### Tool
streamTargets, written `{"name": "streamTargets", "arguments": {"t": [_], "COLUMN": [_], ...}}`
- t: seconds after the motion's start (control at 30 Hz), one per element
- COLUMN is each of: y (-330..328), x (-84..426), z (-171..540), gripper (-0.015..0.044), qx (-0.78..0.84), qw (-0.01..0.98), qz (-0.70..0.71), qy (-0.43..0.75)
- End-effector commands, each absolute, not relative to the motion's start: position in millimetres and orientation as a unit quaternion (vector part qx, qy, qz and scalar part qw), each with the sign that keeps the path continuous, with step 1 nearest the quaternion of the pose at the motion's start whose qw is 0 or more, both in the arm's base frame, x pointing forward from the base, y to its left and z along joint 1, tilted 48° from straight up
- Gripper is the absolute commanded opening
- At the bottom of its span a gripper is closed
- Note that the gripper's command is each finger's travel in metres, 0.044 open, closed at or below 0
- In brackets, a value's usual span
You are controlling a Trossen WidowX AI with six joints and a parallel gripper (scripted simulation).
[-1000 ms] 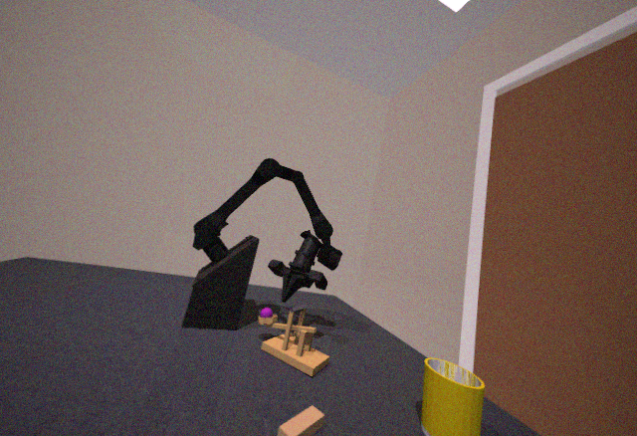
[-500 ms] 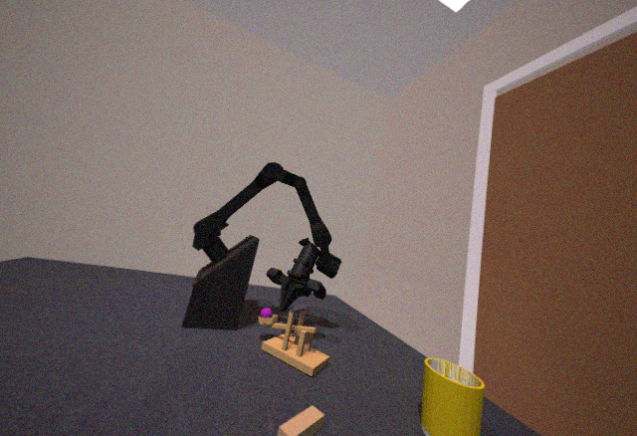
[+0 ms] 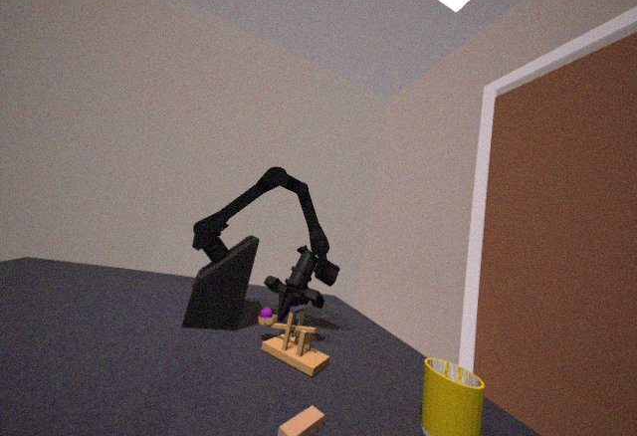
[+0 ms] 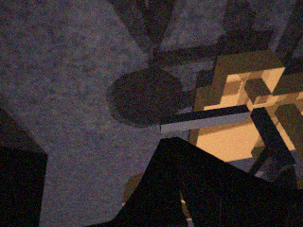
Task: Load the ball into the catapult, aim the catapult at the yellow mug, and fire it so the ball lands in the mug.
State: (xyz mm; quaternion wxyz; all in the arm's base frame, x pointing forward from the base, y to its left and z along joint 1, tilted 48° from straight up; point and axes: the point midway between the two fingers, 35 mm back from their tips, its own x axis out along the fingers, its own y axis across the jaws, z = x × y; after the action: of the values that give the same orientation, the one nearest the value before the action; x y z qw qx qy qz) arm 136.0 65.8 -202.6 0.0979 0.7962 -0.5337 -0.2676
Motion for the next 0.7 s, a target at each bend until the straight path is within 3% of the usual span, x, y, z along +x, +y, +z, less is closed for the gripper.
{"name": "streamTargets", "arguments": {"t": [0.0, 0.5, 0.67], "y": [56.0, 42.4, 114.5], "x": [134.6, 135.0, 124.3], "z": [-207.4, -220.8, -199.1], "gripper": [0.0000, 0.0000, 0.0000], "qx": [0.795, 0.792, 0.794], "qw": [0.106, 0.108, 0.101], "qz": [-0.267, -0.280, -0.283], "qy": [-0.534, -0.531, -0.529]}}
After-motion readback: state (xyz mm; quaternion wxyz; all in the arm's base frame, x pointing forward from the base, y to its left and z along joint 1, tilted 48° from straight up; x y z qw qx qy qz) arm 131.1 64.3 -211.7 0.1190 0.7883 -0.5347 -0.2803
